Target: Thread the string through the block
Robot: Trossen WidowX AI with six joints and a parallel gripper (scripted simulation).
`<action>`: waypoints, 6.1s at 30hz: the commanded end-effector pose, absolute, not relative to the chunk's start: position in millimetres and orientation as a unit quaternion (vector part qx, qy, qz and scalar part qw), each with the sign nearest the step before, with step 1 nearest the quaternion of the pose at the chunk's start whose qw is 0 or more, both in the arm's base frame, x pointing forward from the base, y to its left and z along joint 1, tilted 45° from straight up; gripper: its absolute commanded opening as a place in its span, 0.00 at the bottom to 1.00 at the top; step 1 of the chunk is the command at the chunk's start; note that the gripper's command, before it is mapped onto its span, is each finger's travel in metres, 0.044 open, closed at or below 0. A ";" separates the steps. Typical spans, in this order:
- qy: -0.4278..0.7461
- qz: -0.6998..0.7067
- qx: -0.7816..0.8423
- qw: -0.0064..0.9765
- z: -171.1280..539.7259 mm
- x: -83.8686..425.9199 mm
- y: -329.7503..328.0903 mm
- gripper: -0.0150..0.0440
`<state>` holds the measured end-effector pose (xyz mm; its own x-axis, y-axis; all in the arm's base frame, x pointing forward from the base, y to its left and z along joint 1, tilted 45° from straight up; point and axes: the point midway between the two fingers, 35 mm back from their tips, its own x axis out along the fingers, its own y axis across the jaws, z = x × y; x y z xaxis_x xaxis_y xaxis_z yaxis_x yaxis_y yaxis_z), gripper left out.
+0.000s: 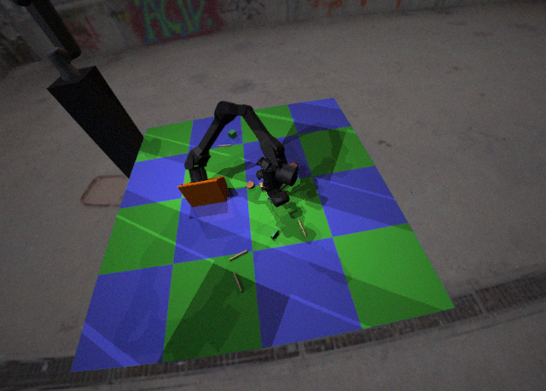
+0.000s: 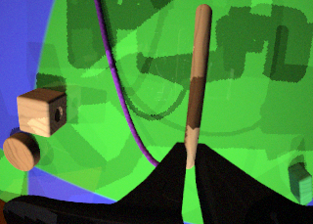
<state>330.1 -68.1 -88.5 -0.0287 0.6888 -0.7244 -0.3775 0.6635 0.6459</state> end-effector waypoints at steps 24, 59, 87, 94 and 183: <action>0.342 0.629 -0.212 0.665 -77.4 347.3 -55.8 0.25; 0.190 0.690 -0.358 0.600 -85.1 361.7 -64.2 0.25; 0.191 0.689 -0.359 0.600 -109.2 371.3 -89.6 0.25; 0.191 0.689 -0.360 0.600 -115.5 373.0 -95.9 0.25; 0.192 0.689 -0.359 0.599 -131.8 318.6 -48.6 0.25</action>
